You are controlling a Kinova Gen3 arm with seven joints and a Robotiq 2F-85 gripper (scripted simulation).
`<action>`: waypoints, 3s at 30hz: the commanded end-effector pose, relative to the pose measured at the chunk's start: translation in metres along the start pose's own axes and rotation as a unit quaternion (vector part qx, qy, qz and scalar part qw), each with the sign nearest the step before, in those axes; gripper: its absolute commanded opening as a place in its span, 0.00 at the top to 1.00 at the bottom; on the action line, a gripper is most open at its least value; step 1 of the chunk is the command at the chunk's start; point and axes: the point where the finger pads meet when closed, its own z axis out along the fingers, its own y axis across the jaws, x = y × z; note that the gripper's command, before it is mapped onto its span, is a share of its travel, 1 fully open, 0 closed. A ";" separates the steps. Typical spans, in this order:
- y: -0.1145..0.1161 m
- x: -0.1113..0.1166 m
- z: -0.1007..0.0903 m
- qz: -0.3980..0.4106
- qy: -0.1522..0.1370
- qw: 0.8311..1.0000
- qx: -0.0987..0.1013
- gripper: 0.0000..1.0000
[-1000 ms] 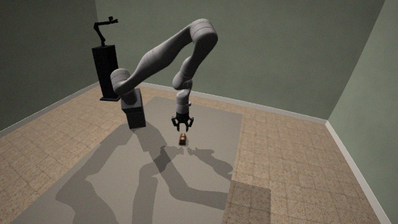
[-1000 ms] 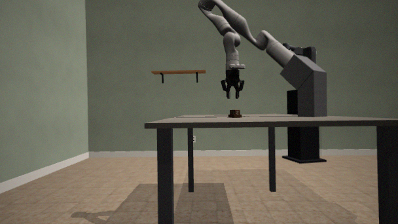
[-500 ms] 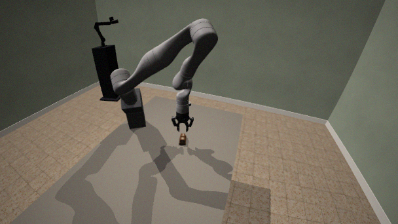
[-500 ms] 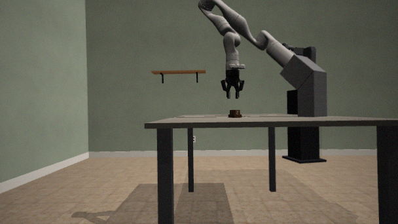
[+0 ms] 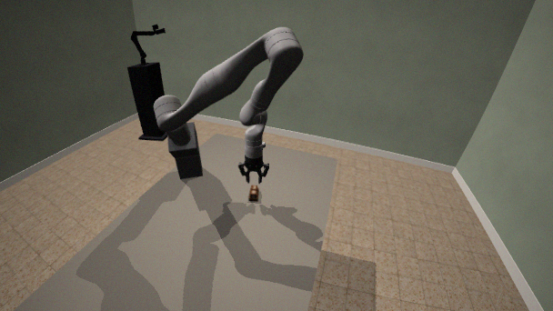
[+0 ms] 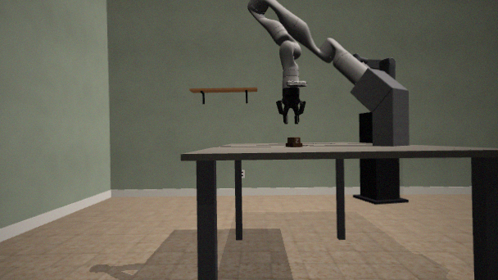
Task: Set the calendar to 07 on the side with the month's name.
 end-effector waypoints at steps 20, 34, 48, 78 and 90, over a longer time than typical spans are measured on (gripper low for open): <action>-0.002 0.000 0.026 0.000 0.000 1.000 0.001 0.52; -0.003 0.000 0.044 0.000 0.000 1.000 0.001 0.52; -0.003 0.000 0.050 0.000 0.000 1.000 0.001 0.52; -0.003 0.000 0.050 0.000 0.000 1.000 0.001 0.52; -0.003 0.000 0.050 0.000 0.000 1.000 0.001 0.52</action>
